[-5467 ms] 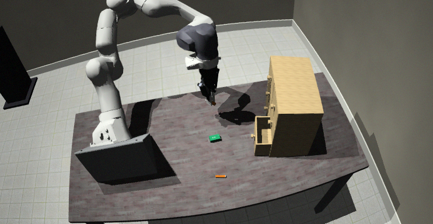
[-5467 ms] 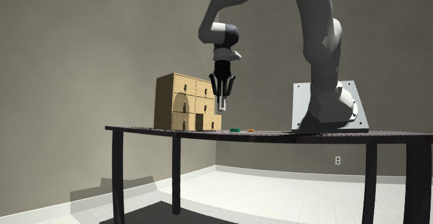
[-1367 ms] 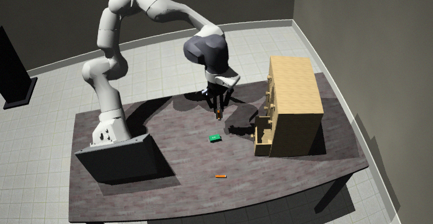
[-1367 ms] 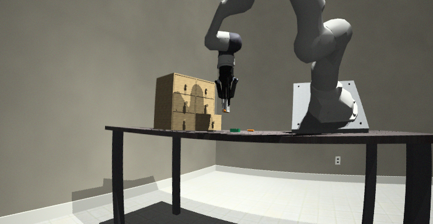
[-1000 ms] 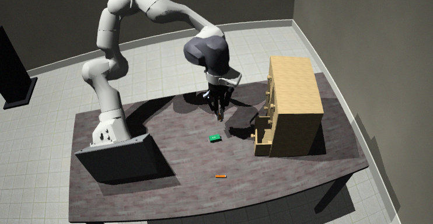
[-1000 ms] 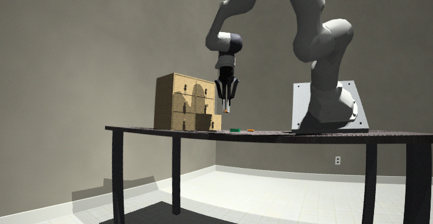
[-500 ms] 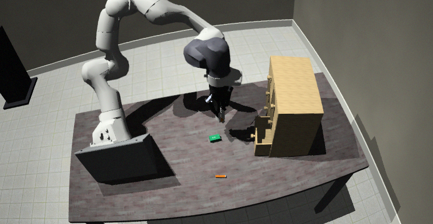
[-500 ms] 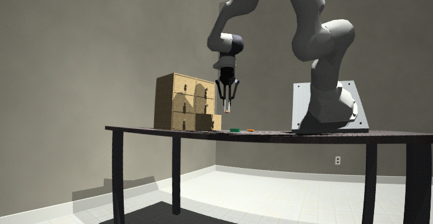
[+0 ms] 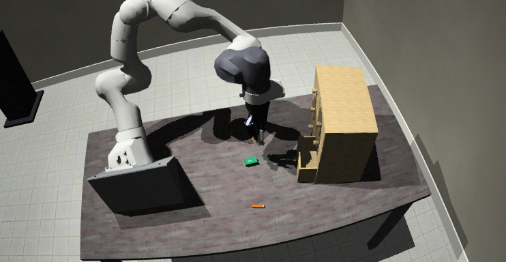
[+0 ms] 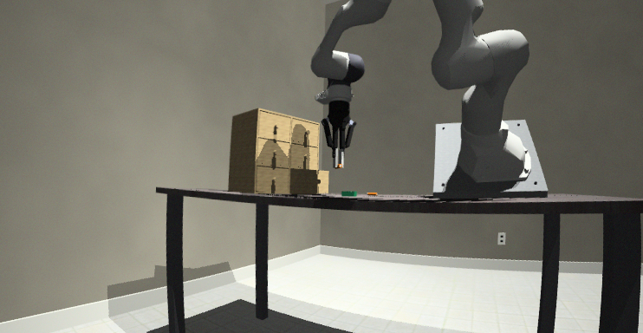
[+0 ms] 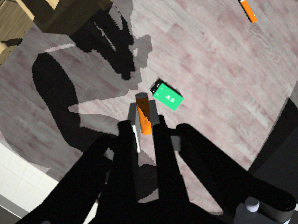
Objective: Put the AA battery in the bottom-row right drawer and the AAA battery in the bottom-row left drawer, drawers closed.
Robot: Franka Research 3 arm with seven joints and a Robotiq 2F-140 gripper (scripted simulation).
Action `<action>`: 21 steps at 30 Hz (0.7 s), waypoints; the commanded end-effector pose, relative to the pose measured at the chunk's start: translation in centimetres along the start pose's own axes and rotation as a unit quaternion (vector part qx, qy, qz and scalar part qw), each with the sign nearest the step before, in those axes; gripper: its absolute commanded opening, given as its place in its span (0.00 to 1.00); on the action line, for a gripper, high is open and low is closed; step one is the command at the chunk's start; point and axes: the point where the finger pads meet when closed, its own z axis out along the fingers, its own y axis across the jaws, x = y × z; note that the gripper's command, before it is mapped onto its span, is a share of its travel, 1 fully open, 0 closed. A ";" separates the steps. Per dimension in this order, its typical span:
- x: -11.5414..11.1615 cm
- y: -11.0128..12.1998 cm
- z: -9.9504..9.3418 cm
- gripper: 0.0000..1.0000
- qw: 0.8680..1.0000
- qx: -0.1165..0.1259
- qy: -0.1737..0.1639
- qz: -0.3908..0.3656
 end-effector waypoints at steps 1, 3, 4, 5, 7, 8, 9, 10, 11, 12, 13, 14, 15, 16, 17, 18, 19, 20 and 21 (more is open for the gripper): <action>0.8 0.4 -0.2 0.06 0.992 -0.004 0.005 -0.122; 0.8 0.4 -0.2 0.06 0.992 -0.004 0.005 -0.122; 0.9 0.6 -0.2 0.06 0.988 -0.004 0.005 -0.153; 0.9 0.6 -0.2 0.06 0.988 -0.004 0.005 -0.153; 1.1 0.7 -0.1 0.06 0.984 -0.003 0.005 -0.180; 1.1 0.7 -0.1 0.06 0.984 -0.003 0.005 -0.180; 1.2 0.8 -0.1 0.06 0.979 -0.003 0.005 -0.203; 1.2 0.8 -0.1 0.06 0.979 -0.003 0.005 -0.203; 1.3 0.9 -0.1 0.06 0.975 -0.003 0.005 -0.222; 1.4 1.0 -0.1 0.06 0.972 -0.003 0.005 -0.237; 1.5 1.0 -0.1 0.06 0.969 -0.003 0.005 -0.248; 1.5 1.0 -0.1 0.06 0.969 -0.003 0.005 -0.248; 1.5 1.0 -0.1 0.06 0.969 -0.003 0.005 -0.248; 1.5 1.0 -0.1 0.06 0.967 -0.003 0.005 -0.255; 1.5 1.1 -0.1 0.06 0.966 -0.002 0.005 -0.260; 1.5 1.1 -0.1 0.06 0.965 -0.002 0.005 -0.262; 1.6 1.1 -0.1 0.06 0.965 -0.002 0.005 -0.263; 1.6 1.1 -0.1 0.06 0.965 -0.002 0.005 -0.263; 1.6 1.1 -0.1 0.06 0.965 -0.002 0.005 -0.263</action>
